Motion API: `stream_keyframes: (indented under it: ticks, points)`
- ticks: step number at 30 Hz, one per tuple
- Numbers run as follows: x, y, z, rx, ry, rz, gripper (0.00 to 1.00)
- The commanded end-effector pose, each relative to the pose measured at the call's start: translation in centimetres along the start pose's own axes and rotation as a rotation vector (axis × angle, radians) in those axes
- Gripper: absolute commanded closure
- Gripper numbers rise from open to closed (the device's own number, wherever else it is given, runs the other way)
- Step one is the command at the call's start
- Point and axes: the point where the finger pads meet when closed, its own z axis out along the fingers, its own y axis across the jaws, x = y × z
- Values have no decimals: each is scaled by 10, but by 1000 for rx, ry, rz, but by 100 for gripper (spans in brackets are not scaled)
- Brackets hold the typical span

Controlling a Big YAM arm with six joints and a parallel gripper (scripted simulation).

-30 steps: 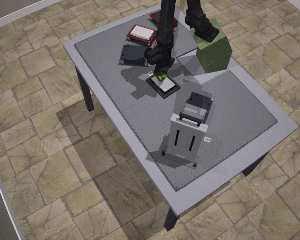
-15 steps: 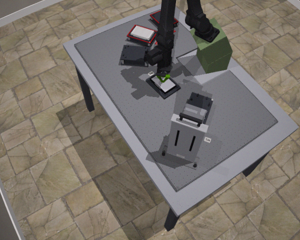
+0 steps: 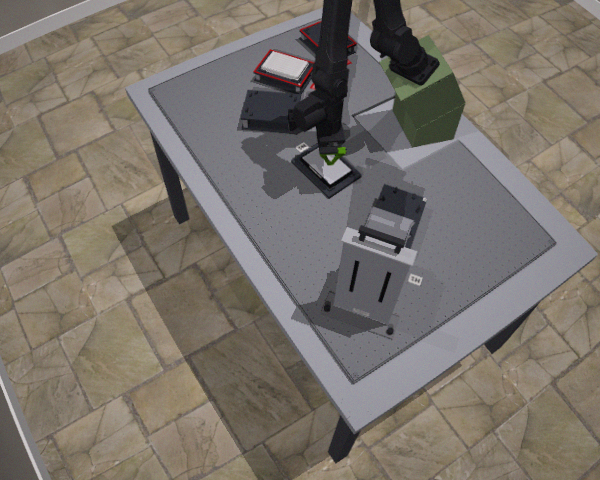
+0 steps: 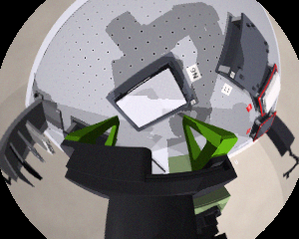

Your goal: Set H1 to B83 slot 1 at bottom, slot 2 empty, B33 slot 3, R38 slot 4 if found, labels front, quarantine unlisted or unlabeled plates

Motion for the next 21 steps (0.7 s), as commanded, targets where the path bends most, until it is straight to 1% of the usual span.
stream_keyframes:
  ticks: [1,10,12,21]
  points:
    - [-4,2,-3,-3,-8,-106,0]
    - [-4,2,-3,-2,-9,-287,0]
    - [-4,2,-3,-2,-9,-287,0]
    - [-4,2,-3,-2,-9,-467,0]
